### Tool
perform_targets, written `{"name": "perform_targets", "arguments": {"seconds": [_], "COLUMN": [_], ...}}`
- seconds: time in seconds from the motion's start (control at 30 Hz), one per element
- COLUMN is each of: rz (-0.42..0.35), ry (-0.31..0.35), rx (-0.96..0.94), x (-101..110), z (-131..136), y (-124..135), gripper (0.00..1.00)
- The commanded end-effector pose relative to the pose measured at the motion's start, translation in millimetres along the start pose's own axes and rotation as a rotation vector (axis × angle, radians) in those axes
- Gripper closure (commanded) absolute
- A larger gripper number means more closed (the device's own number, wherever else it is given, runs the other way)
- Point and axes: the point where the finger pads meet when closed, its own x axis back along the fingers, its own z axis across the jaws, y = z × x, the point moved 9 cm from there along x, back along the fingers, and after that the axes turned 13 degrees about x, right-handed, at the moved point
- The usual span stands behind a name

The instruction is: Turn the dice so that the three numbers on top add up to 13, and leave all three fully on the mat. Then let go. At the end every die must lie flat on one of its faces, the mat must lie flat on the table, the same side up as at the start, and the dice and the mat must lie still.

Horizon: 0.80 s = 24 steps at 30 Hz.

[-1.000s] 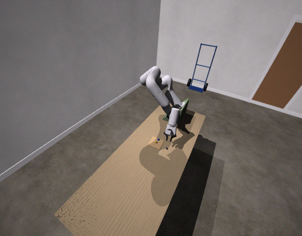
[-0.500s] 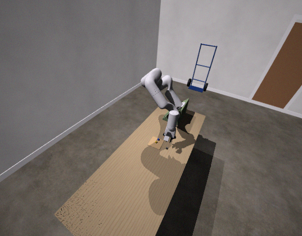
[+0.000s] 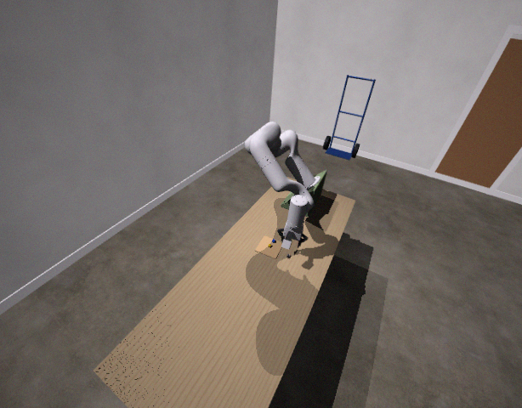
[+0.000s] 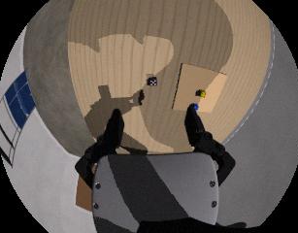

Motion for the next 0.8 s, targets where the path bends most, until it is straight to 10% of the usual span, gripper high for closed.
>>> {"name": "perform_targets", "arguments": {"seconds": [0.0, 0.77], "rz": [0.001, 0.002], "ry": [0.0, 0.0], "rx": [-0.001, -0.437], "x": [1.0, -6.2], "z": [0.2, 0.0], "y": [-0.7, 0.7], "gripper": [0.0, 0.0]}}
